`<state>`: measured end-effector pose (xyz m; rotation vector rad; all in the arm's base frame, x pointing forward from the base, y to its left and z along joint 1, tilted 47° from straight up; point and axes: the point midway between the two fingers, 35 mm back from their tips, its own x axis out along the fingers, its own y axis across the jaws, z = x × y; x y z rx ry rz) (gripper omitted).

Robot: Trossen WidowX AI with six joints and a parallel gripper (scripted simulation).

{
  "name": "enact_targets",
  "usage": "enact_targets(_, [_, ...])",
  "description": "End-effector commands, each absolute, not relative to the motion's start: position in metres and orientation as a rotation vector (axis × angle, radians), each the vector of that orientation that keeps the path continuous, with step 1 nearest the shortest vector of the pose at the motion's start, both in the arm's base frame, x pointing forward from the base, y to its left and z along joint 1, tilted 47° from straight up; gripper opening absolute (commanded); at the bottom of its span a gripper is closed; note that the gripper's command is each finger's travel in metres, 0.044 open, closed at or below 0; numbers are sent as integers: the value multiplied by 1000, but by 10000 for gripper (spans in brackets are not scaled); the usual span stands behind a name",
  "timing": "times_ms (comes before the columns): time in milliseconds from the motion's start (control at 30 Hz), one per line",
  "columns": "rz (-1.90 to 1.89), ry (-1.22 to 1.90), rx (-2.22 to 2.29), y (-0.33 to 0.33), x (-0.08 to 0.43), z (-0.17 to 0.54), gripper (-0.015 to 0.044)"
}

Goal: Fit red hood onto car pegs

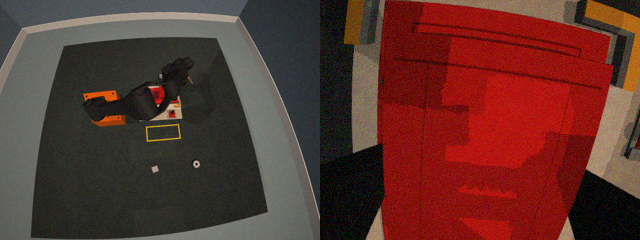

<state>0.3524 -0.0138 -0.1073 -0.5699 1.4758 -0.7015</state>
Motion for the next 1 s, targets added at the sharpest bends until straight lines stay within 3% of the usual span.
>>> enact_targets(0, [-702,1472,-565,-12,354,-105,0])
enact_targets(967, [-701,1470,-565,-19,352,-111,0])
